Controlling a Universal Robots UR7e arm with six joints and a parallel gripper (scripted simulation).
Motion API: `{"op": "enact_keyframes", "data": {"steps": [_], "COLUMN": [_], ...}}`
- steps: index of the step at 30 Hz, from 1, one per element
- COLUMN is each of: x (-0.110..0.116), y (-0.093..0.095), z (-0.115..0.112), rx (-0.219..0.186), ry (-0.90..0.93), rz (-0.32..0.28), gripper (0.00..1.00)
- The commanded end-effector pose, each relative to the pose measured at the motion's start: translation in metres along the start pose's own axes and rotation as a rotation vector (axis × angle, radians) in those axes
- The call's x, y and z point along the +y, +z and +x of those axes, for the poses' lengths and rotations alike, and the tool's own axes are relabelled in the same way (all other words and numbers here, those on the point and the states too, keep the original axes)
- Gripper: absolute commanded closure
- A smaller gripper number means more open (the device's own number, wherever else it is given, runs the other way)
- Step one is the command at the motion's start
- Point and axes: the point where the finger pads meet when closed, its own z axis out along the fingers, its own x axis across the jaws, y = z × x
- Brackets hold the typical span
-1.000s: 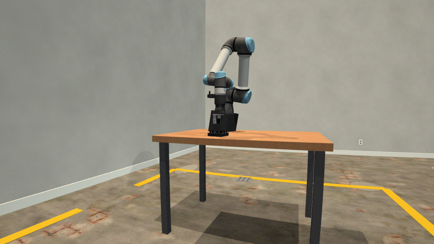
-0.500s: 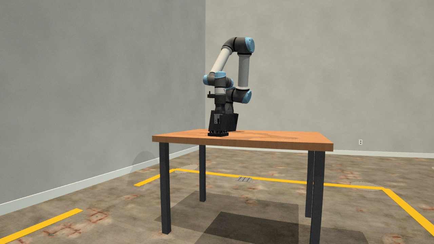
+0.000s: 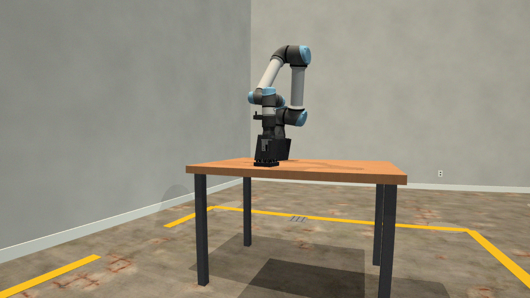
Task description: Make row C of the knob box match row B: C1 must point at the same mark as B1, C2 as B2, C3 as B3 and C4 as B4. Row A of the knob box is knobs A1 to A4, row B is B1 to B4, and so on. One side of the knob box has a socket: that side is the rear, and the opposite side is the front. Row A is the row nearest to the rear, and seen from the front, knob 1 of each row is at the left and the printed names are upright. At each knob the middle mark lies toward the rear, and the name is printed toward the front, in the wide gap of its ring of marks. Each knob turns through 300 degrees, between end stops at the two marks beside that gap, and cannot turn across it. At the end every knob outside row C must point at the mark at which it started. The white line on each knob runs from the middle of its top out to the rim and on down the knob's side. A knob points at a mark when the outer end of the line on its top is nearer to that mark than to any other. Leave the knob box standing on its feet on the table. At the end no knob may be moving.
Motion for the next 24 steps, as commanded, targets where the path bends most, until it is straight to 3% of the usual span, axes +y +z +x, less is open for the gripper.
{"op": "enact_keyframes", "data": {"steps": [1, 24], "x": [0.0001, 0.0001], "y": [-0.0004, 0.0080], "z": [-0.0005, -0.0005], "rx": [-0.001, -0.001], "ry": [0.000, 0.000], "rz": [0.000, 0.000], "gripper": [0.54, 0.54]}}
